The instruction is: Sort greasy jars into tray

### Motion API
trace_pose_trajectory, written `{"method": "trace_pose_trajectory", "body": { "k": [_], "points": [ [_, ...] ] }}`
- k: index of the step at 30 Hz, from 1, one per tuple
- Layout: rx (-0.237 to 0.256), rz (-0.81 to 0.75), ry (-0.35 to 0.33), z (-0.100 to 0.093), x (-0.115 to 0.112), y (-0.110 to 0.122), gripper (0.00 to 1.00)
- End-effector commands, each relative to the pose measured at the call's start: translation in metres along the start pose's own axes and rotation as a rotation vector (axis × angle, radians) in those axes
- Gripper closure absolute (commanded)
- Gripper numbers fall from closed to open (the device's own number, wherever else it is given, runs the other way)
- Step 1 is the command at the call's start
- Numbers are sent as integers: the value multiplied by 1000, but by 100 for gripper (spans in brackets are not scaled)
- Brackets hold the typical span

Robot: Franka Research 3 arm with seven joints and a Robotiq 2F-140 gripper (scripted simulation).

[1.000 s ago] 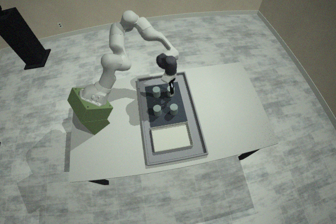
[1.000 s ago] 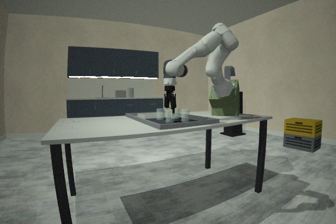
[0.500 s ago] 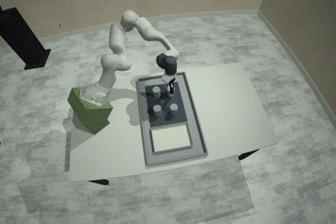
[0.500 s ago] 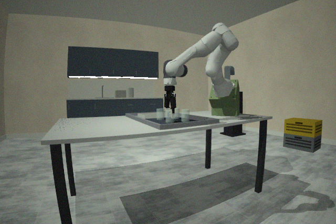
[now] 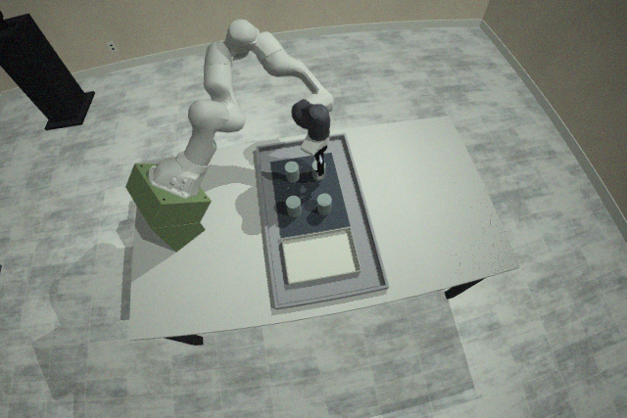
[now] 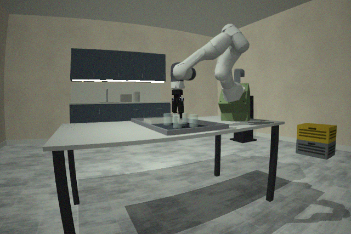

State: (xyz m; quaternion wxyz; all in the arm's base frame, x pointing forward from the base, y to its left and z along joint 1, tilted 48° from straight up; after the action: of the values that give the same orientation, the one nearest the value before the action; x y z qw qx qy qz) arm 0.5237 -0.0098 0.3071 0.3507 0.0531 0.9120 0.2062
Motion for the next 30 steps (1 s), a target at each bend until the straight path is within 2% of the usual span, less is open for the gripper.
{"method": "trace_pose_trajectory", "body": {
  "k": [1,30],
  "points": [
    [2,-2,-4,0,-1,-1,52],
    [2,-2,-4,0,-1,-1,58]
  ]
}}
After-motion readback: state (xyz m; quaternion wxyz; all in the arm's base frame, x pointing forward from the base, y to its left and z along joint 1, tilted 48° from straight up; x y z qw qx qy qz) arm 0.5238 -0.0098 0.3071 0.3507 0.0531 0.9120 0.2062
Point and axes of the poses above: the point where the finger pads meet when closed, its own z axis out along the fingers, its own y axis across the jaws, x = y × z, the point moved 2 cm from there along -z, back along the fingers, and after that the axes turned 1 degree about z, right-handed, at the moved point
